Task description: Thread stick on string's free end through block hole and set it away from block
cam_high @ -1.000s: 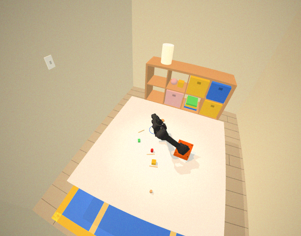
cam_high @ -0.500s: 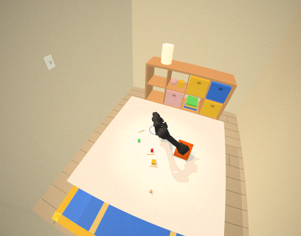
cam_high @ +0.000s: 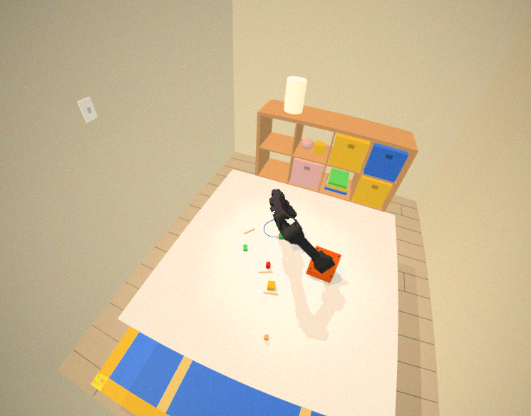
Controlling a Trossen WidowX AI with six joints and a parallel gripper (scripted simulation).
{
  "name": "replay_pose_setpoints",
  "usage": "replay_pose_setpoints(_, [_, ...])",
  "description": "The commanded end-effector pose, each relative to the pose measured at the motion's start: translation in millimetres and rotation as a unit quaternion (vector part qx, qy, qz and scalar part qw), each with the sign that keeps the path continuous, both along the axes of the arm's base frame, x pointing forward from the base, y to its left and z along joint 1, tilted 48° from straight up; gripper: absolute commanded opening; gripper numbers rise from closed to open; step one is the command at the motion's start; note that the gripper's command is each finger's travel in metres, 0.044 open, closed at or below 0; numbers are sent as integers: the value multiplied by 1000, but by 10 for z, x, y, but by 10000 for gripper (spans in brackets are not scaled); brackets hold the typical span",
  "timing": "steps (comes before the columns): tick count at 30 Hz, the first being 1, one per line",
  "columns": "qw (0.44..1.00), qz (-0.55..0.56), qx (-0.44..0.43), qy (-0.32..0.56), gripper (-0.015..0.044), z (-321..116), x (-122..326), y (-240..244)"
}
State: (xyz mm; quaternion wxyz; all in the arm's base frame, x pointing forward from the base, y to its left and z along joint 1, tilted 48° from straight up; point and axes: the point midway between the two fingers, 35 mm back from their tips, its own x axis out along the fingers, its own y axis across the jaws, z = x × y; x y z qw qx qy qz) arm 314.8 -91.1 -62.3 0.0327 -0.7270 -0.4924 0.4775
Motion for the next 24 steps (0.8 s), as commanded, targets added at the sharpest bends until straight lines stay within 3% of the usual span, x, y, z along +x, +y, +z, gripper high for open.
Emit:
replay_pose_setpoints(1, [979, 139, -13, -149, 120, -40, -94, -25])
replay_pose_setpoints(6, [903, 292, -25, -314, 120, -67, -172, -49])
replay_pose_setpoints(11, [783, 422, -33, -456, 120, -94, -251, -70])
replay_pose_setpoints(24, [524, 576, -38, -626, 120, -133, -378, -100])
